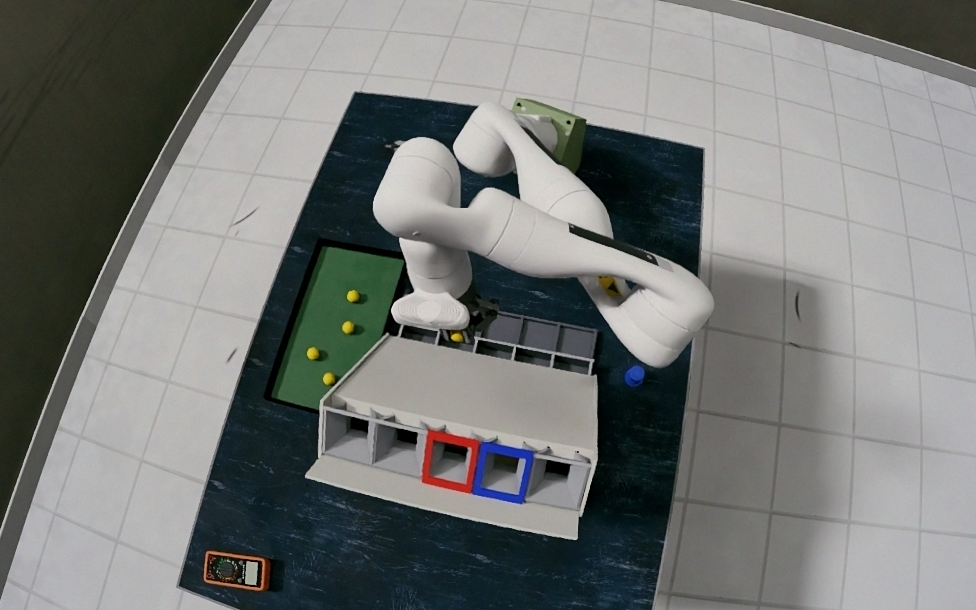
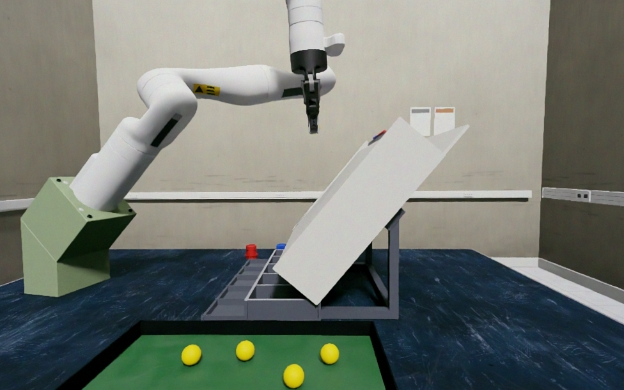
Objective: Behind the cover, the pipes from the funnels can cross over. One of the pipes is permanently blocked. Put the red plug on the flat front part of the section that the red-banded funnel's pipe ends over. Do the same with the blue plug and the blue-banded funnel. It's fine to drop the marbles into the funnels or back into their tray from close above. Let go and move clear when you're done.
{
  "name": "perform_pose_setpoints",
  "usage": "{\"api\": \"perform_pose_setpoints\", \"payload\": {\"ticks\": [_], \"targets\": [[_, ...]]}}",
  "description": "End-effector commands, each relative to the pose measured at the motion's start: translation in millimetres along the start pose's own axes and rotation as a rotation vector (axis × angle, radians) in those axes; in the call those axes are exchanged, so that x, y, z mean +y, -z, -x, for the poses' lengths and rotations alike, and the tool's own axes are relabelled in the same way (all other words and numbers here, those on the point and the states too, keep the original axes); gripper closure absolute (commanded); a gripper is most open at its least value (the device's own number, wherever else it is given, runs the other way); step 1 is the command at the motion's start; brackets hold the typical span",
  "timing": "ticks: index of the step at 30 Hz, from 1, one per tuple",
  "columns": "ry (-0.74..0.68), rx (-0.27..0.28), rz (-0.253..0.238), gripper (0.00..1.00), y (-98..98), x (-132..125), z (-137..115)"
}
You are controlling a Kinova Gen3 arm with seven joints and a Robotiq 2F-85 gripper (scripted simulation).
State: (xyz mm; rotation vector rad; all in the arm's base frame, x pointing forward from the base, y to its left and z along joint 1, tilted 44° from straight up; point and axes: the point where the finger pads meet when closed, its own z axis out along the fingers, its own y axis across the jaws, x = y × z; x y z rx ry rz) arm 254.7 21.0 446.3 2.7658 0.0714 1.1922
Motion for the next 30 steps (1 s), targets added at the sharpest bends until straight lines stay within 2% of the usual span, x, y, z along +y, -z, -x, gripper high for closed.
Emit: {"api": "perform_pose_setpoints", "payload": {"ticks": [1, 17, 18, 21, 28, 30], "targets": [[-0.042, -0.078, 0.090, 1.00, 16.9, -30.6, -11.6], [-0.042, -0.078, 0.090, 1.00, 16.9, -30.6, -11.6], [-0.043, -0.078, 0.090, 1.00, 11.6, -27.1, -81.3], [-0.043, -0.078, 0.090, 1.00, 11.5, -26.2, -88.4], [-0.043, -0.078, 0.090, 1.00, 5.6, -23.3, -160.1], [-0.043, -0.078, 0.090, 1.00, 5.5, -23.2, -161.0]]}}
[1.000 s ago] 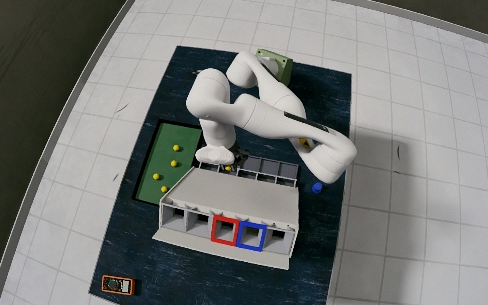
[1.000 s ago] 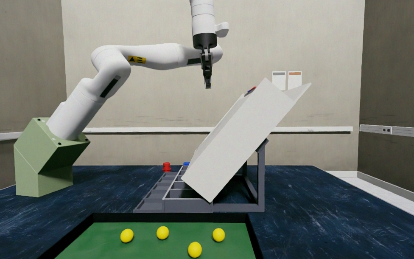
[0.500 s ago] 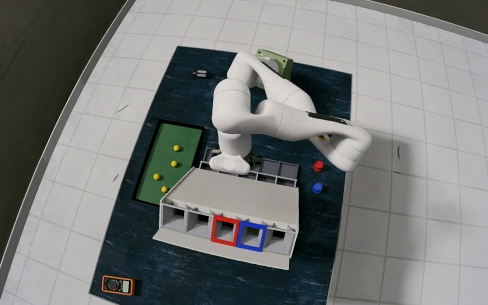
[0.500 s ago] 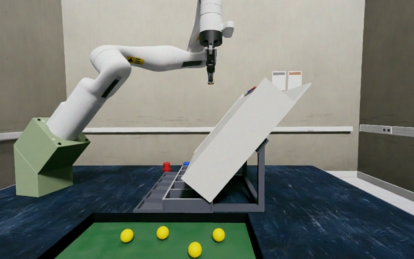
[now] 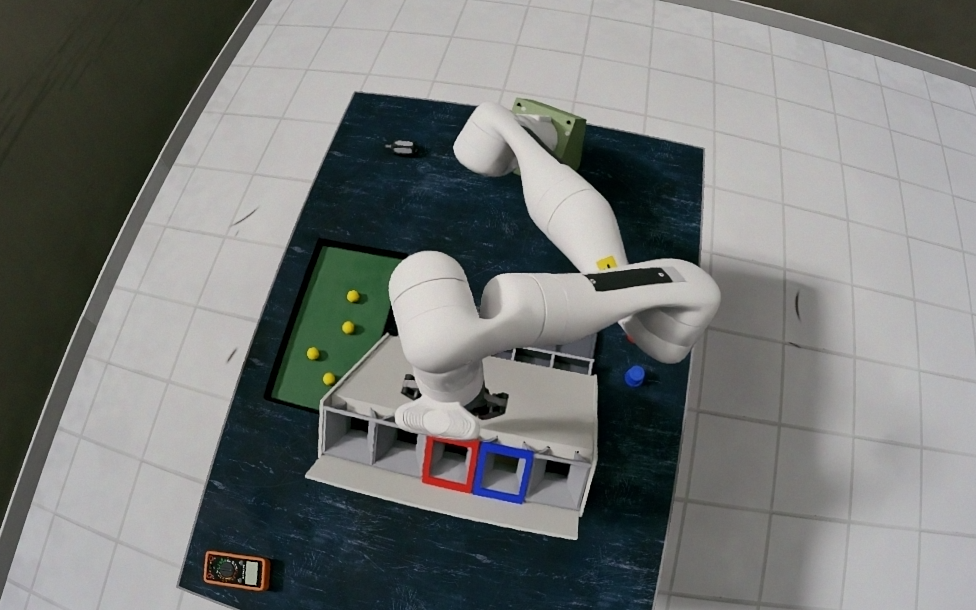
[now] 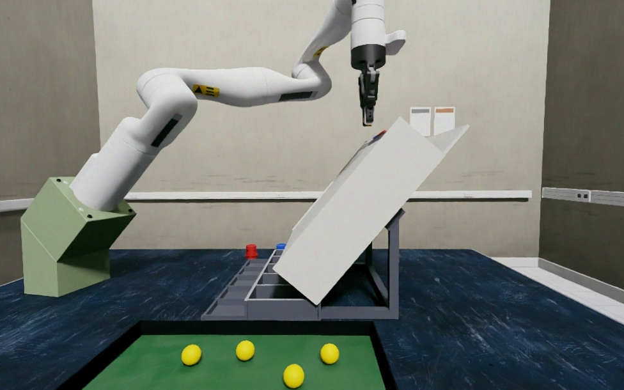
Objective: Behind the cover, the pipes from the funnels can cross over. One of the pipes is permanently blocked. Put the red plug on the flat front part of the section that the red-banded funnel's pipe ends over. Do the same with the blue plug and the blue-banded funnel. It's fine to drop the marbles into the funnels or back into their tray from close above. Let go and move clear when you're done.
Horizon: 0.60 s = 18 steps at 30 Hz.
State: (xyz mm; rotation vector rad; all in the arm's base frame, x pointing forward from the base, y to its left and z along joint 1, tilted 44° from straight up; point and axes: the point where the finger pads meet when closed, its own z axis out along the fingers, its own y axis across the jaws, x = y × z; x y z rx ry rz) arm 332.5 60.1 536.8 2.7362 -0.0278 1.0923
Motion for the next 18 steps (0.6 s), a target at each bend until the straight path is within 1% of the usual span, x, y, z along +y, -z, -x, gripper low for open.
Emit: {"api": "perform_pose_setpoints", "payload": {"ticks": [1, 4, 5, 18], "targets": [[-0.011, -0.019, 0.006, 1.00, -1.3, 2.3, -38.9], [-0.011, -0.019, 0.006, 1.00, -1.3, 2.3, -38.9], [-0.001, -0.002, -0.001, 1.00, -1.3, 2.3, -57.6], [-0.001, -0.002, -0.001, 1.00, -1.3, 2.3, -57.6]]}}
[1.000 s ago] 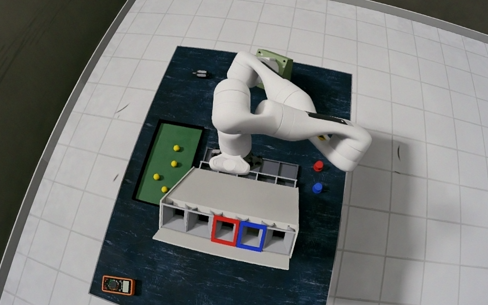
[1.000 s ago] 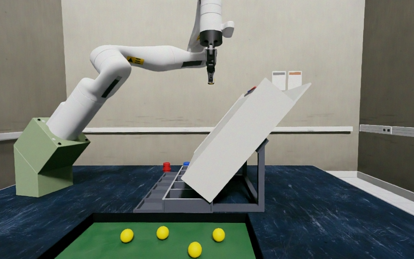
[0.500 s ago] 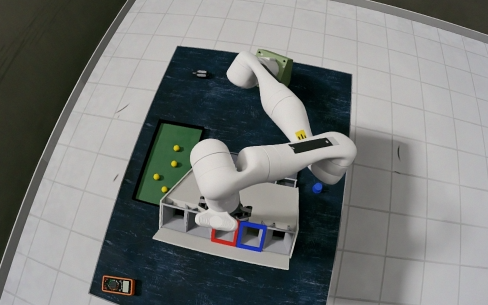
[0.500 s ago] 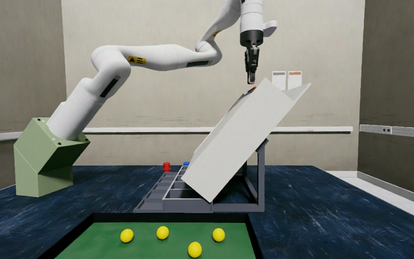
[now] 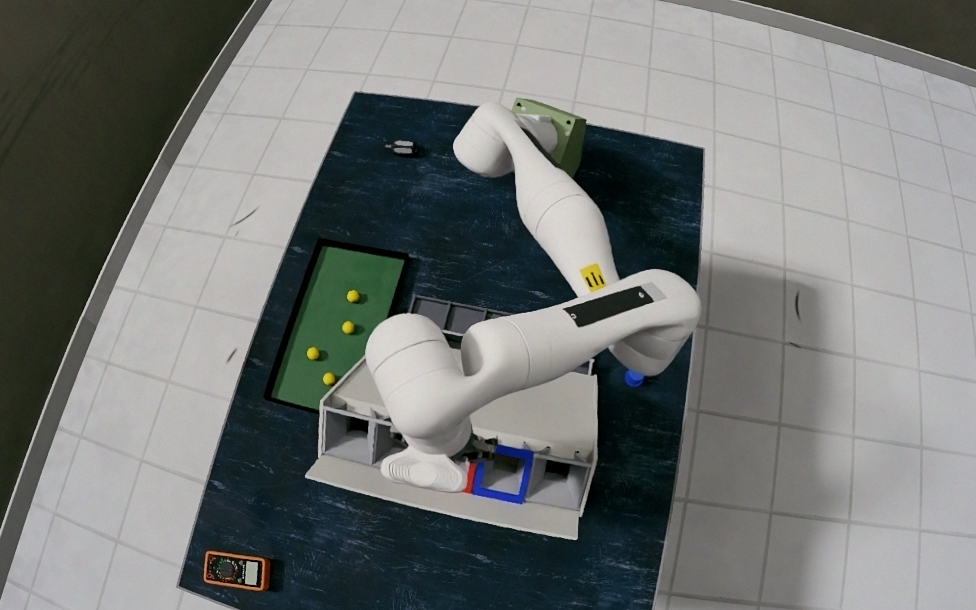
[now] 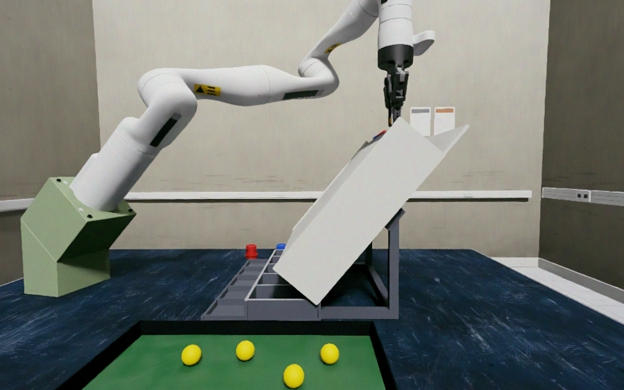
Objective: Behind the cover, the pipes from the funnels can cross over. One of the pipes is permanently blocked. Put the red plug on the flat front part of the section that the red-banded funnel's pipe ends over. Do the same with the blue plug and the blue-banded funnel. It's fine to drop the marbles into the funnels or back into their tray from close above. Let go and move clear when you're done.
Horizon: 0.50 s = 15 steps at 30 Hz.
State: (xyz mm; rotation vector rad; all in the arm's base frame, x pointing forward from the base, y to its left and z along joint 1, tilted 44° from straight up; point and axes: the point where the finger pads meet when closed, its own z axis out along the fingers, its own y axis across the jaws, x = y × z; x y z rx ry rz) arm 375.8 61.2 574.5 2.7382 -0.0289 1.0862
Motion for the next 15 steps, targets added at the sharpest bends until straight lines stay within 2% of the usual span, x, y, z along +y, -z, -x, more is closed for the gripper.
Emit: {"api": "perform_pose_setpoints", "payload": {"ticks": [1, 3, 4, 15], "targets": [[-0.001, 0.002, -0.001, 1.00, 1.2, 0.7, -0.3], [-0.001, 0.002, -0.001, 1.00, 1.2, 0.7, -0.3], [0.000, 0.002, 0.000, 1.00, -28.2, 1.6, -0.7], [0.000, 0.002, 0.000, 1.00, -28.2, 1.6, -0.7]]}}
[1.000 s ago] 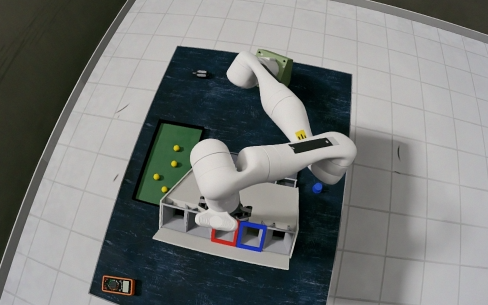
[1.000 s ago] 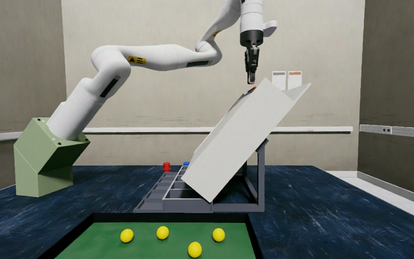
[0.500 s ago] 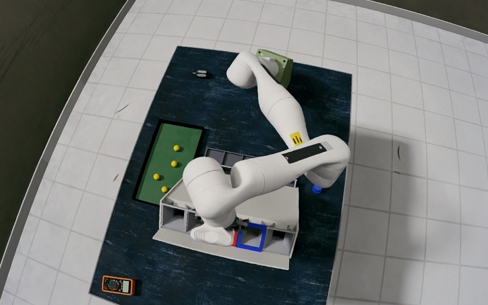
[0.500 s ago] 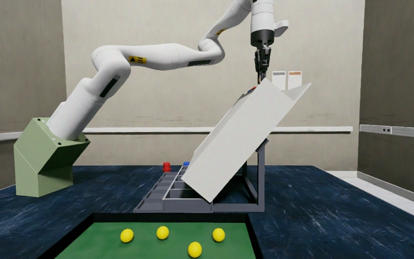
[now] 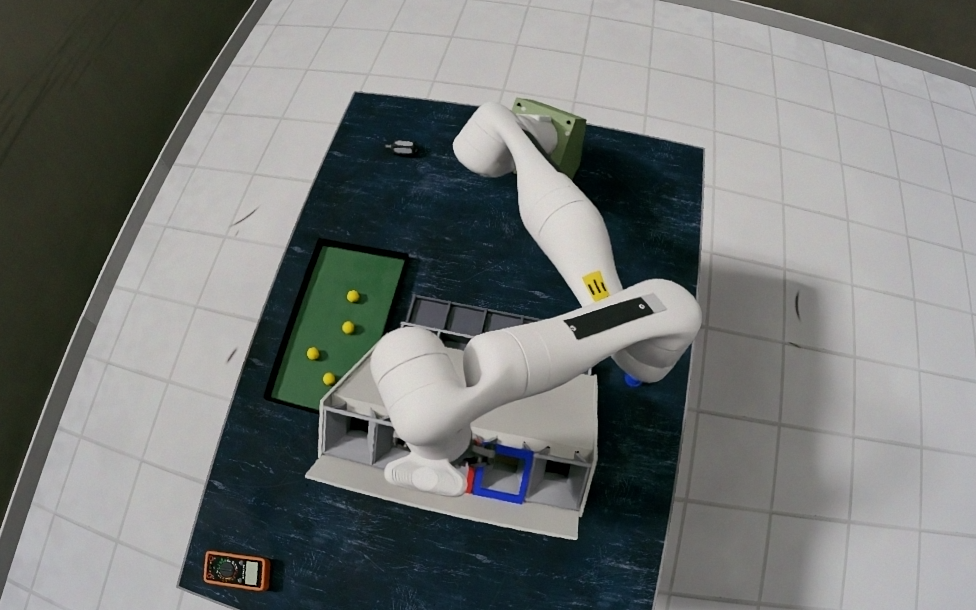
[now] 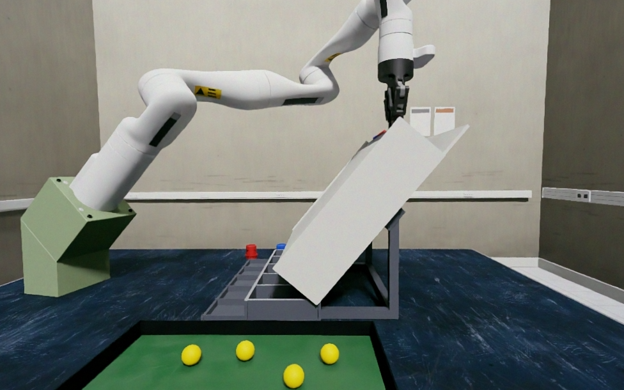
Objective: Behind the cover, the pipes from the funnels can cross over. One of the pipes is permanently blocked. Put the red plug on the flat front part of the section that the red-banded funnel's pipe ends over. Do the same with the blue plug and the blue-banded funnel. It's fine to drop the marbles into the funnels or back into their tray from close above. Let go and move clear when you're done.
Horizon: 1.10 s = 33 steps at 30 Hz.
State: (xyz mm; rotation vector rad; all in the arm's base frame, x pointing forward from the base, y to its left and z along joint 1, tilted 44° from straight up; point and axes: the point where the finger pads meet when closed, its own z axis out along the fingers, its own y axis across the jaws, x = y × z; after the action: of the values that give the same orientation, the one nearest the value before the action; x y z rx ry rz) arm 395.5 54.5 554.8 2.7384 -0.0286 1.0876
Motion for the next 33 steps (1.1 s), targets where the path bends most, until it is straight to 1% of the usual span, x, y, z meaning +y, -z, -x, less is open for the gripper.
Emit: {"api": "perform_pose_setpoints", "payload": {"ticks": [1, 5, 6, 33], "targets": [[0.000, 0.001, 0.000, 1.00, 0.4, 0.2, -0.1], [0.000, 0.001, 0.000, 1.00, 0.4, 0.2, -0.1], [0.000, 0.001, 0.000, 0.00, 0.5, 0.2, -0.1], [0.000, 0.001, 0.000, 0.00, 0.5, 0.2, -0.1]]}}
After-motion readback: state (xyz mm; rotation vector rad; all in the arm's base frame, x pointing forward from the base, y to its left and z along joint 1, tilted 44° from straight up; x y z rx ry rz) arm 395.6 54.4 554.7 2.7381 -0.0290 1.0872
